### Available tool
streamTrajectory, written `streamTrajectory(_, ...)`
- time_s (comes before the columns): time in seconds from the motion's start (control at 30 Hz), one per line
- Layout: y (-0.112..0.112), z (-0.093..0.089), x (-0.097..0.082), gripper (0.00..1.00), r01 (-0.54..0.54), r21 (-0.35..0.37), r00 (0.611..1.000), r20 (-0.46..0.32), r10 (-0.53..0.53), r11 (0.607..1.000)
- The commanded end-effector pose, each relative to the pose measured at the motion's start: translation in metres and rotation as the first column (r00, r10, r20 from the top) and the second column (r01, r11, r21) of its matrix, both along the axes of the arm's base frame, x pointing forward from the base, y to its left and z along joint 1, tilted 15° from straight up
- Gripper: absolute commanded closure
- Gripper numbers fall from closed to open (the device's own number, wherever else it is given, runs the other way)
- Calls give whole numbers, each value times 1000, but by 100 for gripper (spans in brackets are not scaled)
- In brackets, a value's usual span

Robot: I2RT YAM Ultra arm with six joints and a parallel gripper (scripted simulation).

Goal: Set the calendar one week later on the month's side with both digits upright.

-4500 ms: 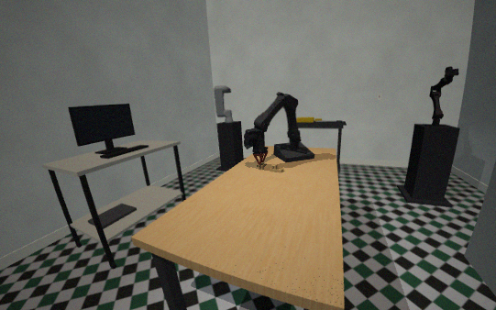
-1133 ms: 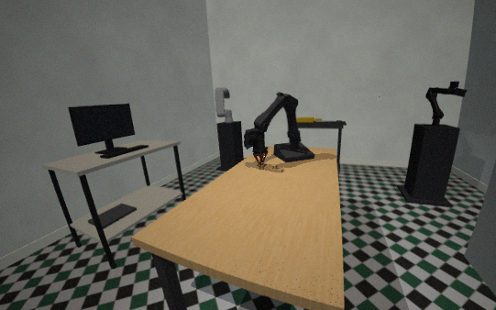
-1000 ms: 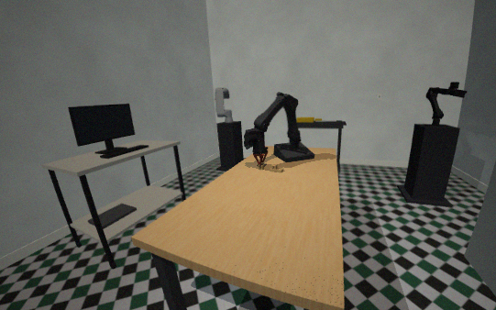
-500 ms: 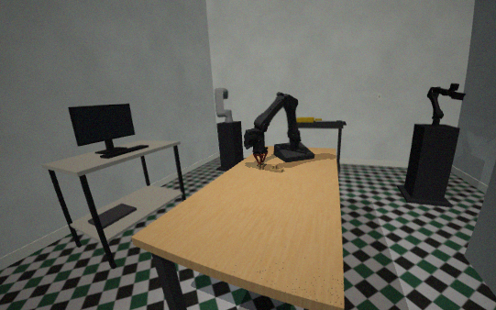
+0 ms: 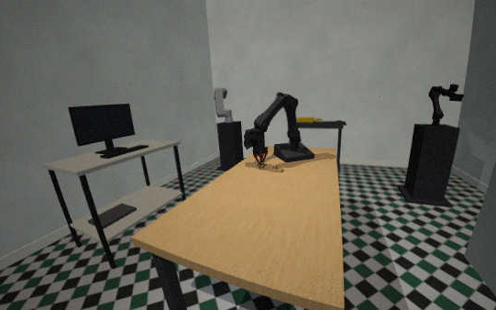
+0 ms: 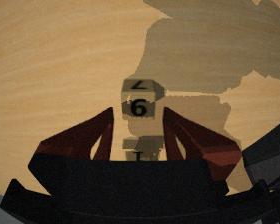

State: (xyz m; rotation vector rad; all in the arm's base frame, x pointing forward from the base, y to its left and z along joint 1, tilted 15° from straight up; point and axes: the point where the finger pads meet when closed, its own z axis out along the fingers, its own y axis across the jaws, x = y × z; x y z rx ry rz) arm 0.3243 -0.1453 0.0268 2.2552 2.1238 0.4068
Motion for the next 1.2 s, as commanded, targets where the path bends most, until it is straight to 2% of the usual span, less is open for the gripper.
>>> streamTrajectory(0.0,-4,3,0,55,7,-9,1000,8,-6,1000)
streamTrajectory(0.5,-4,1,1,55,7,-9,1000,8,-6,1000)
streamTrajectory(1.17,0,-23,6,55,7,-9,1000,8,-7,1000)
